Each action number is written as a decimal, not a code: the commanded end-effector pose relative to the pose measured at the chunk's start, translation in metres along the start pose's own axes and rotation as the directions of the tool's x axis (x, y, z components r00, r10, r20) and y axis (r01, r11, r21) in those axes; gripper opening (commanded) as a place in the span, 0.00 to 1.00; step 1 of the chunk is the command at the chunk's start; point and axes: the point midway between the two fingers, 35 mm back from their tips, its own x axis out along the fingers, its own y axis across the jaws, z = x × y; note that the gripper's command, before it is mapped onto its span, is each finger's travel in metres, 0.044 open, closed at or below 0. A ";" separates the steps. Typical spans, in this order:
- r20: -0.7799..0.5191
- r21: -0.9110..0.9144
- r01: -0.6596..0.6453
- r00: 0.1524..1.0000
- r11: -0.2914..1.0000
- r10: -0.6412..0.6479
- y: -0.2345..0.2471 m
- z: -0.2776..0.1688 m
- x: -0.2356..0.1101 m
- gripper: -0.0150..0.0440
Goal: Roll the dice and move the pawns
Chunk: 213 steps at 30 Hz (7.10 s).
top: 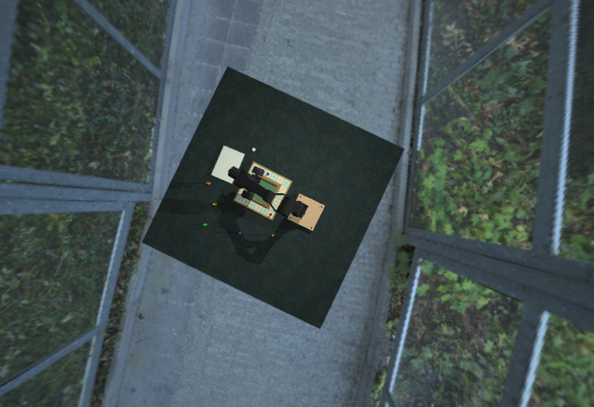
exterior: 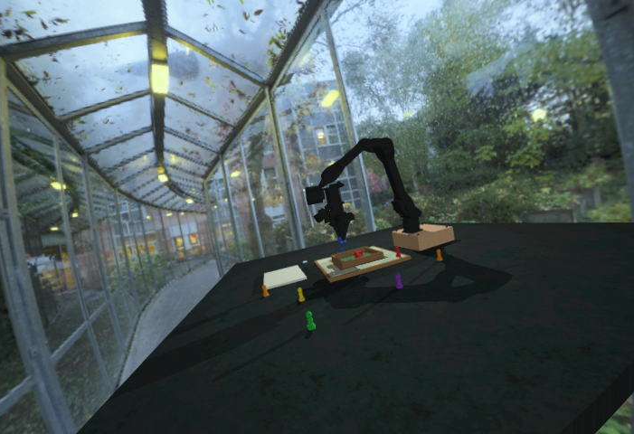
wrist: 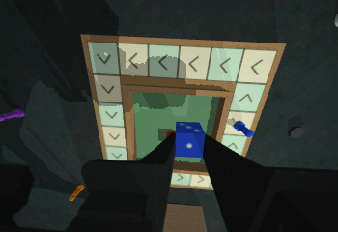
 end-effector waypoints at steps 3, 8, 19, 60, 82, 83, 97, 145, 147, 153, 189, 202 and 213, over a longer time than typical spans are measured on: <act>-0.004 0.027 -0.007 1.000 1.000 0.007 -0.020 -0.003 0.004 0.25; 0.115 0.034 -0.006 0.993 0.999 0.002 -0.021 0.001 0.009 0.25; 0.470 0.042 -0.013 0.883 0.999 -0.009 -0.022 0.009 0.020 0.25; 0.745 0.027 -0.014 0.667 1.000 -0.011 0.049 -0.024 -0.026 0.25; 0.741 0.020 -0.012 0.671 1.000 -0.007 0.049 -0.023 -0.026 0.65; 0.742 0.021 -0.013 0.670 1.000 -0.007 0.049 -0.023 -0.033 0.70; 0.514 0.021 0.000 0.858 1.000 -0.011 0.049 -0.011 -0.046 1.00; -0.017 0.496 -0.013 1.000 0.868 0.024 0.137 -0.146 0.031 0.59; -0.017 0.496 -0.013 1.000 0.868 0.024 0.137 -0.146 0.034 0.59; -0.017 0.496 -0.013 1.000 0.868 0.024 0.138 -0.146 0.044 0.59; -0.018 0.496 -0.012 1.000 0.868 0.024 0.138 -0.146 0.068 0.25; -0.016 0.496 -0.014 1.000 0.868 0.025 0.144 -0.135 0.002 0.25; -0.017 0.496 -0.013 1.000 0.868 0.024 0.139 -0.141 -0.056 0.25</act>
